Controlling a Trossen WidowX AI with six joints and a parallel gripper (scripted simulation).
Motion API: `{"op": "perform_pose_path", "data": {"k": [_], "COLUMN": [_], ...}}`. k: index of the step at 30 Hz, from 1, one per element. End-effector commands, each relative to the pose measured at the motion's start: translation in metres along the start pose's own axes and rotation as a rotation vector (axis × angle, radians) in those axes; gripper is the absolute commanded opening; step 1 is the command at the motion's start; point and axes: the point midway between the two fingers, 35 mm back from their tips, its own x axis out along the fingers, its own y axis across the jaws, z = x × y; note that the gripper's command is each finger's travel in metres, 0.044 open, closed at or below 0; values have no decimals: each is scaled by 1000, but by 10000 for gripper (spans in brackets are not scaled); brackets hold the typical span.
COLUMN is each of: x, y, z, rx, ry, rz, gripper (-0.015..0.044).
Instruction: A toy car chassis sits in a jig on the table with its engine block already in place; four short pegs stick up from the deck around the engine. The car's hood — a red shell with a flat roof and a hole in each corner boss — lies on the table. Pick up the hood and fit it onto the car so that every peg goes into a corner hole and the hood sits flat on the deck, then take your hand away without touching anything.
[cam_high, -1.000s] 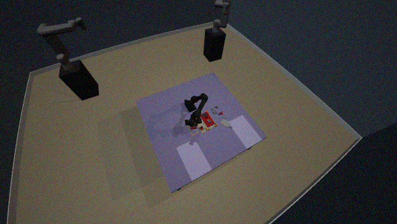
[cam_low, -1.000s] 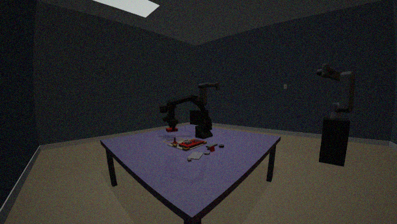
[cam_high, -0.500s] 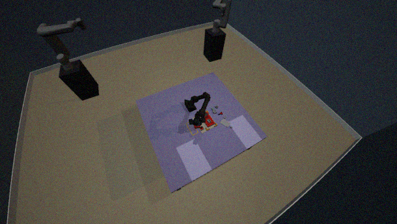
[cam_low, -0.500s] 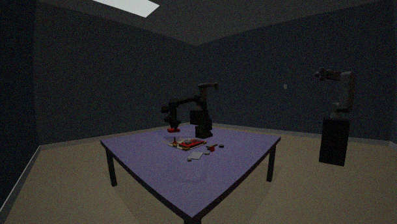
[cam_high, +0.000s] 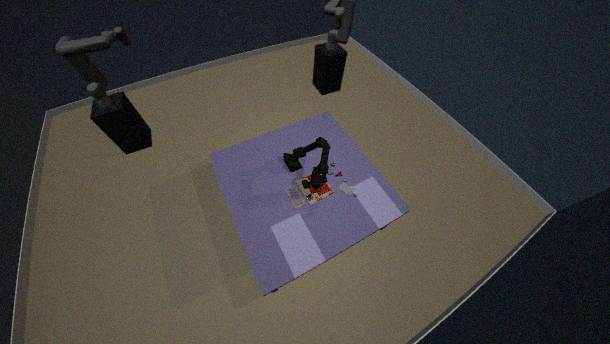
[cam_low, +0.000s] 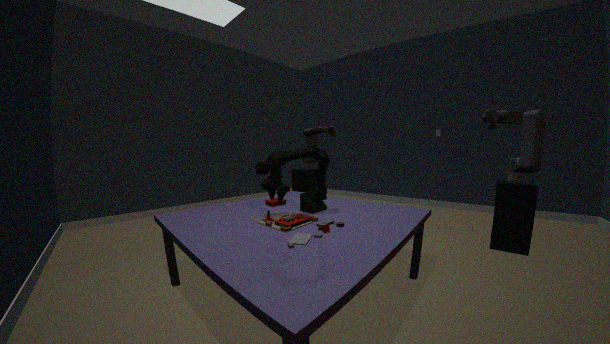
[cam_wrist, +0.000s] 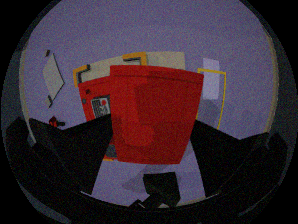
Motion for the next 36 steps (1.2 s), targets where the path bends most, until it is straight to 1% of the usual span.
{"op": "perform_pose_path", "data": {"k": [1, 12, 19, 30, 36], "x": [0, 0, 6, 48, 50], "y": [24, 87, 86, 86, 87], "z": [-5, -25, -24, -26, -27], "rx": [-34, -152, -154, -155, -155], "ry": [1, 6, 6, 6, 6], "rz": [7, 23, 23, 25, 25], "gripper": [0, 0, 0, 0, 0]}}
